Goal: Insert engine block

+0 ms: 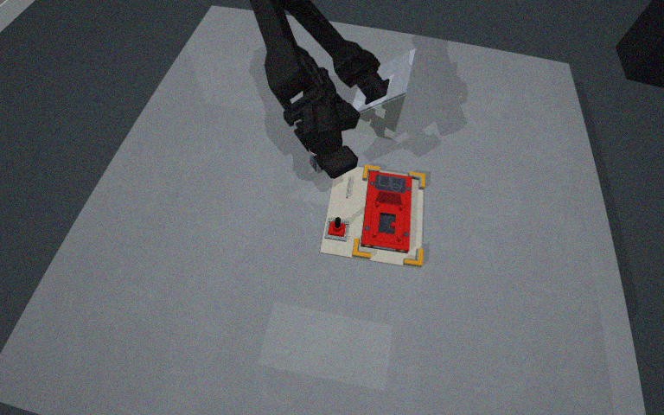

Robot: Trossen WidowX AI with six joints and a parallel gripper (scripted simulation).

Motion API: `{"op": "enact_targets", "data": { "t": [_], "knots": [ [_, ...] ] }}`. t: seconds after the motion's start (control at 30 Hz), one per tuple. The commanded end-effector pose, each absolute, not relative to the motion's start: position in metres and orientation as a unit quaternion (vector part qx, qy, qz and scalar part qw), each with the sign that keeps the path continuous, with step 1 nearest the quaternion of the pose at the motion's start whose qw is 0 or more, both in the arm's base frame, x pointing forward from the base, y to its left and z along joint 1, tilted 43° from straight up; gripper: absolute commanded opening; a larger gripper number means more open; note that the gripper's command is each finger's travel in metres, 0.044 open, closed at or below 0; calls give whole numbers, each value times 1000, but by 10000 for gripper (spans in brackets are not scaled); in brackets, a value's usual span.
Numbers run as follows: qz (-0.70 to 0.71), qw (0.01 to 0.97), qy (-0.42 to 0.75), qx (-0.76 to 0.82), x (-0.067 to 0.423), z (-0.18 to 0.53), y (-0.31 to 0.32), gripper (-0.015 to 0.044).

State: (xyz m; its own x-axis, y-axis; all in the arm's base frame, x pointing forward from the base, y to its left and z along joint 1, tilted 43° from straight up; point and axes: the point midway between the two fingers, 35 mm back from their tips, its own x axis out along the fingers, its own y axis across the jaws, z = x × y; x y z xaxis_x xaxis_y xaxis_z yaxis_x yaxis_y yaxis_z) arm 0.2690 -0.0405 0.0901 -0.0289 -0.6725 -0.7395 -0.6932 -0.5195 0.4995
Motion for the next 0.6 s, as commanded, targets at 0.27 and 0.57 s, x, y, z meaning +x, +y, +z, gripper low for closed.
{"op": "enact_targets", "data": {
  "t": [0.27, 0.57],
  "knots": [
    [591, -100, 404, -691, 269, 88, -43, 0],
    [612, -138, 371, -684, 268, 74, -55, 0]
  ]
}}
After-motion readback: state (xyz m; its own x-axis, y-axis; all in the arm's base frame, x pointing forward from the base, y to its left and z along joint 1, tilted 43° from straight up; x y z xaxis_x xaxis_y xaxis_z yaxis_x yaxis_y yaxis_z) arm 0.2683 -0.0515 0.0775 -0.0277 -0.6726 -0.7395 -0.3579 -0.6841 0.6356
